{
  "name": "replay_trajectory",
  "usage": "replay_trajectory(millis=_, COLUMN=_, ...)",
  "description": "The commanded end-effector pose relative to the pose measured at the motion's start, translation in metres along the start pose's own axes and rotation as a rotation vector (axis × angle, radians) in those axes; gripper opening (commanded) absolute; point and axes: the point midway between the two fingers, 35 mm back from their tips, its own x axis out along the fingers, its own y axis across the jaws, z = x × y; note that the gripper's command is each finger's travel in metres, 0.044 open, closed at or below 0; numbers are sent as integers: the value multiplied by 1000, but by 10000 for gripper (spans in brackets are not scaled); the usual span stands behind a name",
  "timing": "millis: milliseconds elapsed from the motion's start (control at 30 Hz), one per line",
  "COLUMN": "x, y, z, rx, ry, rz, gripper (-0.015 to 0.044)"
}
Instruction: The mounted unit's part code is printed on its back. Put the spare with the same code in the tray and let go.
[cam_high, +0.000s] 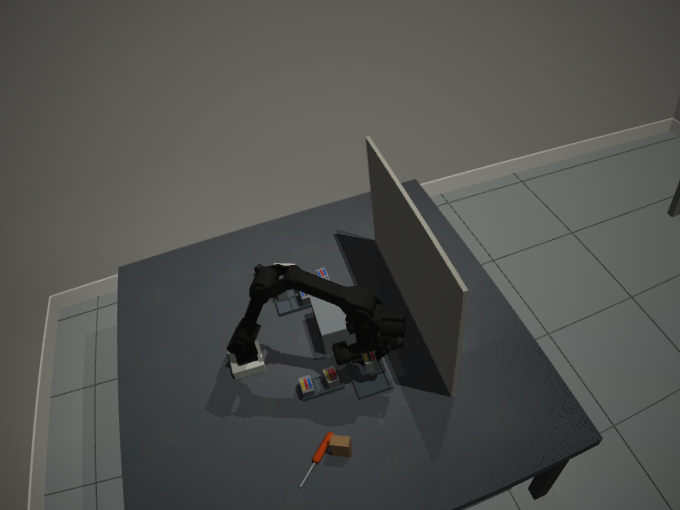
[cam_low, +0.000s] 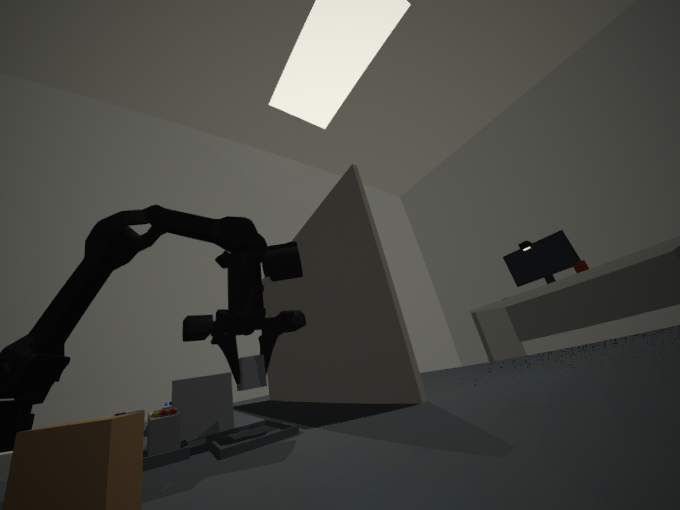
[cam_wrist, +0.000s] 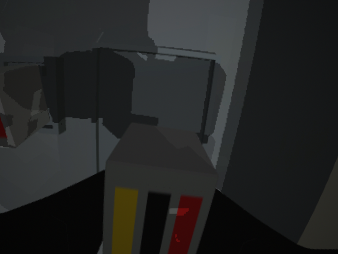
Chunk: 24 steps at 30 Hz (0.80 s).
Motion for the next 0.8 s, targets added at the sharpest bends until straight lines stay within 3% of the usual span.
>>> replay_trajectory(millis=0, x=4, y=0, z=1, rx=2, ry=-4, rz=-1, gripper=0)
replay_trajectory(millis=767, x=20, y=2, z=2, rx=2, ry=-4, rz=-1, gripper=0)
